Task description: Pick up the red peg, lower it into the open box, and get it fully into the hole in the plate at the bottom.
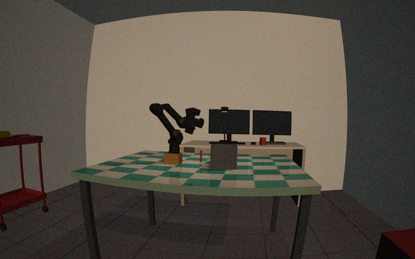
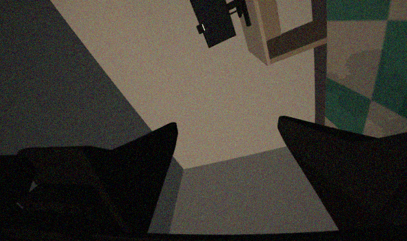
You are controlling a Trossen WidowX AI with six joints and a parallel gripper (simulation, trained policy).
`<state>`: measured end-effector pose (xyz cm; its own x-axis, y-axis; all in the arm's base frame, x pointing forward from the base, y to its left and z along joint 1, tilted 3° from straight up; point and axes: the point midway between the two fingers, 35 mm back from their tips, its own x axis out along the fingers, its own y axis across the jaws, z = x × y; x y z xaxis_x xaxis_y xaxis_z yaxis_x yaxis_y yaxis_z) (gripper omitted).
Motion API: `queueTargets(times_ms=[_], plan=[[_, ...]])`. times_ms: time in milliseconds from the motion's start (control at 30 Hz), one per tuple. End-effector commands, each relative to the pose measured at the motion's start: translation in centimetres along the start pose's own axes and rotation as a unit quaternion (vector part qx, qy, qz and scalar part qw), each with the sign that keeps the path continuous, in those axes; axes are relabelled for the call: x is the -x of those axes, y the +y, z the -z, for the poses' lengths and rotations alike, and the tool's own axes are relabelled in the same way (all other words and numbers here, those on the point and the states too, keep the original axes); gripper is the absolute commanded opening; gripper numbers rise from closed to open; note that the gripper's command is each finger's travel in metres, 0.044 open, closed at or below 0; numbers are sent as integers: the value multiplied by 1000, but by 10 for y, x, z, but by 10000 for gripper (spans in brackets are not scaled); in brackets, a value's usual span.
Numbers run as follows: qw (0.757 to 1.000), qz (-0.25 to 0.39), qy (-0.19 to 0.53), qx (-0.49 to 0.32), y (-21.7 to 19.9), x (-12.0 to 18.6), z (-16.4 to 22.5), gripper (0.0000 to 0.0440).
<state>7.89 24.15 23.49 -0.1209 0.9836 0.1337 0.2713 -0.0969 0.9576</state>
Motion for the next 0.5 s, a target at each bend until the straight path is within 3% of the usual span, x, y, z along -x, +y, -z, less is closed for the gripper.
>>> queueTargets(times_ms=[0,100,467], plan=[[1000,5,-11,-10,-1,-1,-5,417],[998,21,-47,-44,-3,-2,-22,440],[967,78,-194,-148,-7,7,-76,440]])
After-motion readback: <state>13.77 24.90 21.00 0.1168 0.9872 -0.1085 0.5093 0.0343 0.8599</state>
